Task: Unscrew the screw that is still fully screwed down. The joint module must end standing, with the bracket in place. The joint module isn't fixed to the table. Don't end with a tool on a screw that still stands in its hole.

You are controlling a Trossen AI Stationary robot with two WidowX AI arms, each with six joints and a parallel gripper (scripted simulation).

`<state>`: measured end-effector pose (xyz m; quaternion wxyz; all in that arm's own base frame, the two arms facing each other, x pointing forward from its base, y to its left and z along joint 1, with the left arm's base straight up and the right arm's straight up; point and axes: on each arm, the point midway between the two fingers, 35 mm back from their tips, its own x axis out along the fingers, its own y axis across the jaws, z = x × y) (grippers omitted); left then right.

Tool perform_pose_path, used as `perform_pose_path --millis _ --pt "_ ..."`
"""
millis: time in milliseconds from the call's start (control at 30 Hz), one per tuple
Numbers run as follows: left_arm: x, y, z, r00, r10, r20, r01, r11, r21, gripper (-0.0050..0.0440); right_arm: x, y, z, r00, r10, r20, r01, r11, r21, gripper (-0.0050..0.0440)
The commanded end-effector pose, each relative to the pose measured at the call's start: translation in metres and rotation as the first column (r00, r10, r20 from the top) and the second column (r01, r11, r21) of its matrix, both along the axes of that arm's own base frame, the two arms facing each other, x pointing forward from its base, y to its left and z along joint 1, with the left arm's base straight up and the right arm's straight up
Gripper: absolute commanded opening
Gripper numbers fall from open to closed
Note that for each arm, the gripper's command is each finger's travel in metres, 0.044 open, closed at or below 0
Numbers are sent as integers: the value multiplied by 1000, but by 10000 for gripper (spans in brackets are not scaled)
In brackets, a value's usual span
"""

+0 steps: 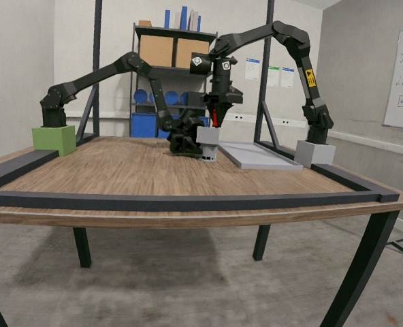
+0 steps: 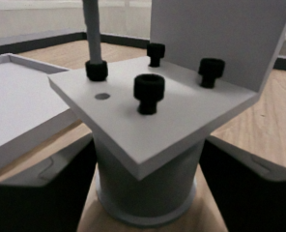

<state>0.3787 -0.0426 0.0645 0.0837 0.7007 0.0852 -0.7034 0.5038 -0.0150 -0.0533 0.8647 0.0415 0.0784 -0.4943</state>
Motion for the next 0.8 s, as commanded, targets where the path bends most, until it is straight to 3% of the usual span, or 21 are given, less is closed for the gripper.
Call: perform_pose_path --millis 0,200,367,567,767 --pt "4 1 5 987 158 23 -158 987 -8 130 7 -1 14 999 -6 35 6 1000 7 245" --pt "4 1 5 913 408 22 -408 913 -11 130 7 -1 14 999 -6 35 6 1000 7 245" --pt "4 1 5 913 408 22 -408 913 -11 130 7 -1 14 999 -6 35 6 1000 7 245" --pt "4 1 5 785 619 21 -619 786 -15 130 7 -1 14 999 -6 35 6 1000 7 245" --pt "4 1 5 610 792 19 -792 611 -18 130 7 -1 14 999 -6 35 6 1000 7 245"
